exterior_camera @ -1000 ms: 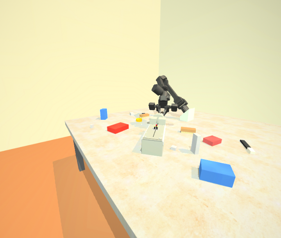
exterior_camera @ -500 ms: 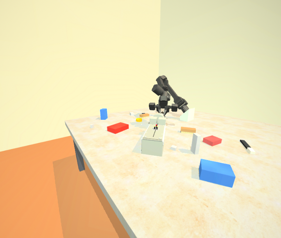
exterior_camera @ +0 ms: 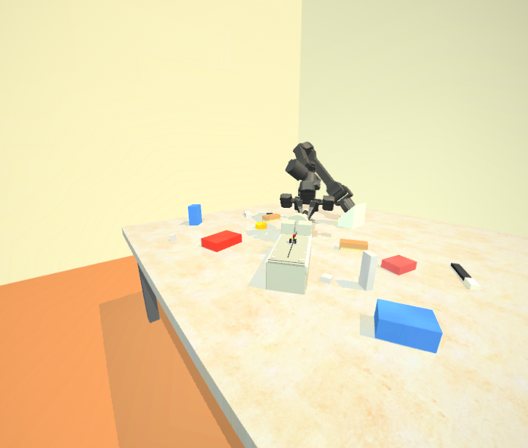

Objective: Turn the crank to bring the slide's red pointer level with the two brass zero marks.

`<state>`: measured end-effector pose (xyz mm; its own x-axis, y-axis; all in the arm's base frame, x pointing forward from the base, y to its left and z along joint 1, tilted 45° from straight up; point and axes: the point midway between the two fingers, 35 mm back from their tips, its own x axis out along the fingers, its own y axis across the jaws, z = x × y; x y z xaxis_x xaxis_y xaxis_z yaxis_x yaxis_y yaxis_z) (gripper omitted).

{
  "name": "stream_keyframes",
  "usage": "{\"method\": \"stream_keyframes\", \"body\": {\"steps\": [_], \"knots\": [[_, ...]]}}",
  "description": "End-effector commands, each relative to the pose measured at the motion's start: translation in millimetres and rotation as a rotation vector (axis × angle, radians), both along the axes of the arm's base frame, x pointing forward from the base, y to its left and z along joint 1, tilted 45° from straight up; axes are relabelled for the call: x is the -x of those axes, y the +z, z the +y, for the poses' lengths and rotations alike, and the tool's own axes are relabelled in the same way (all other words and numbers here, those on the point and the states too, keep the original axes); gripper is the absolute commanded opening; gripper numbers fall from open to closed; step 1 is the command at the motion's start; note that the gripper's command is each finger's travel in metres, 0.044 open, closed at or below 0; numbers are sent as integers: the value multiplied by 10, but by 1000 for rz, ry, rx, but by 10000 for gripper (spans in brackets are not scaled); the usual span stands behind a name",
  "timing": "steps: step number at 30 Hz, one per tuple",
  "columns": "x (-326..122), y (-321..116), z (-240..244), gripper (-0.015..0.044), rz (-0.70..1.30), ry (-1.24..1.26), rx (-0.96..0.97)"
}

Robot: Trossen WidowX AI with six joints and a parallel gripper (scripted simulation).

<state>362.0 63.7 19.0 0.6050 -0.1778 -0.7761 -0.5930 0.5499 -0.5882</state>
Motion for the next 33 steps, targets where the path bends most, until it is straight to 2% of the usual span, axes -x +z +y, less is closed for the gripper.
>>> {"method": "stream_keyframes", "body": {"steps": [1,33], "knots": [[40,-84,0,0,23,4,-1],[55,-153,-29,0,23,4,0]]}}
